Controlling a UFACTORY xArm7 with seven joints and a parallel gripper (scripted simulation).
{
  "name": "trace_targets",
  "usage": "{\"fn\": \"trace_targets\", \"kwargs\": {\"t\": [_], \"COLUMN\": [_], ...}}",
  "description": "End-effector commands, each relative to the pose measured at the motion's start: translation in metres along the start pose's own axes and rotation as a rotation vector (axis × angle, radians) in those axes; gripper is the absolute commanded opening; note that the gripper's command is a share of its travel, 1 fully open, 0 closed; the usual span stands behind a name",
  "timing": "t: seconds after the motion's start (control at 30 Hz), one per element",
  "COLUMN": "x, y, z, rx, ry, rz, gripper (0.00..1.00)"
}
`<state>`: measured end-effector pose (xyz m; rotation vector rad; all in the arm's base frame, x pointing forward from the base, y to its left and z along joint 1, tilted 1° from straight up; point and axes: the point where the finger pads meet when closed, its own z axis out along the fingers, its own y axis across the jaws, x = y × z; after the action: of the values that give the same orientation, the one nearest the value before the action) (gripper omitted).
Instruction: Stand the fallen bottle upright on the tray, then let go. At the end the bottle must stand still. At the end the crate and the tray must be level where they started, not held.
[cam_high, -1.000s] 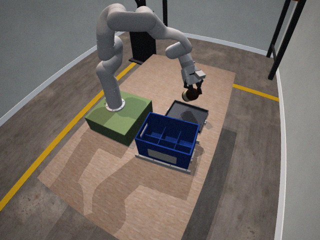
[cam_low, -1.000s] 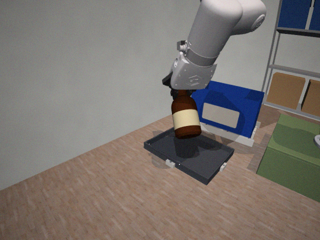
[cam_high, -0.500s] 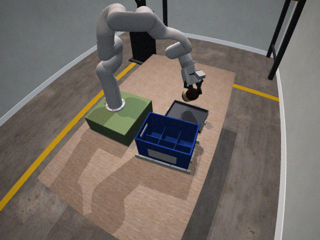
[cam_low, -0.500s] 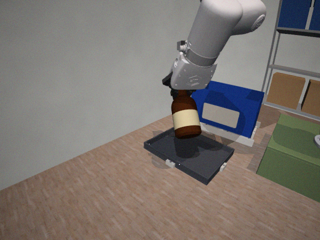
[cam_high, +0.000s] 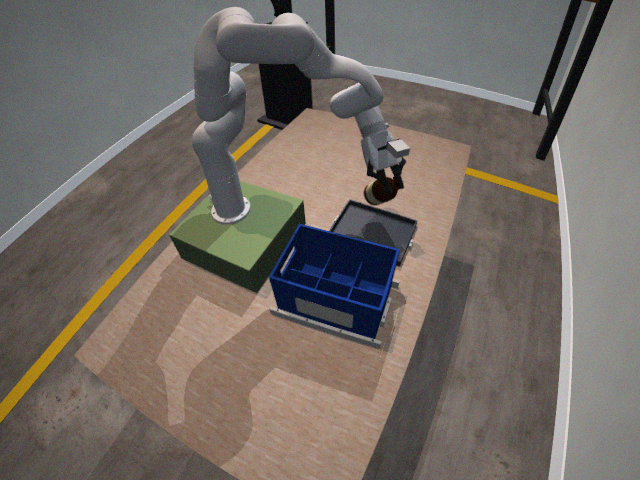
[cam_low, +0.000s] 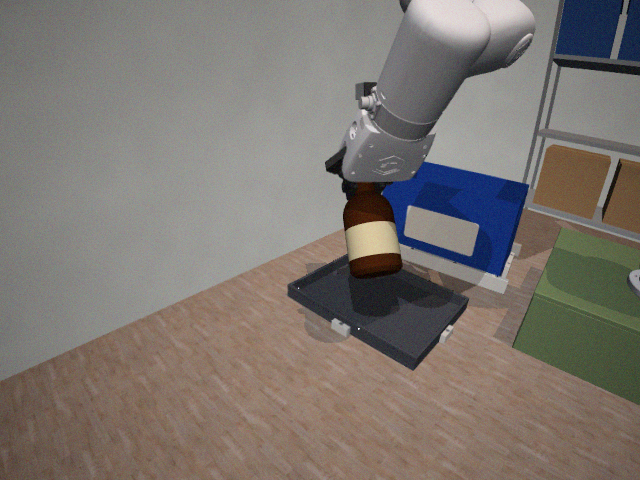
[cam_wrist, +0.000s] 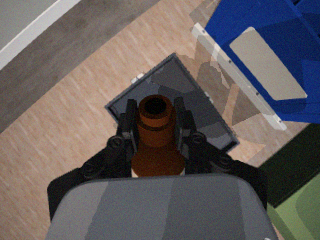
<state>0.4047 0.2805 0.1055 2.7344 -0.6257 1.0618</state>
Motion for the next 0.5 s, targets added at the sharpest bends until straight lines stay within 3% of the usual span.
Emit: {"fn": "trace_targets", "kwargs": {"t": [0.0, 0.47], "x": [0.0008, 0.0011], "y": [-0.0009, -0.0017], "z": [-0.0009, -0.0019], "rx": [0.001, 0.005], "ry": [0.032, 0.111], "rz": [0.002, 0.004], "gripper": [0.0, 0.0]}}
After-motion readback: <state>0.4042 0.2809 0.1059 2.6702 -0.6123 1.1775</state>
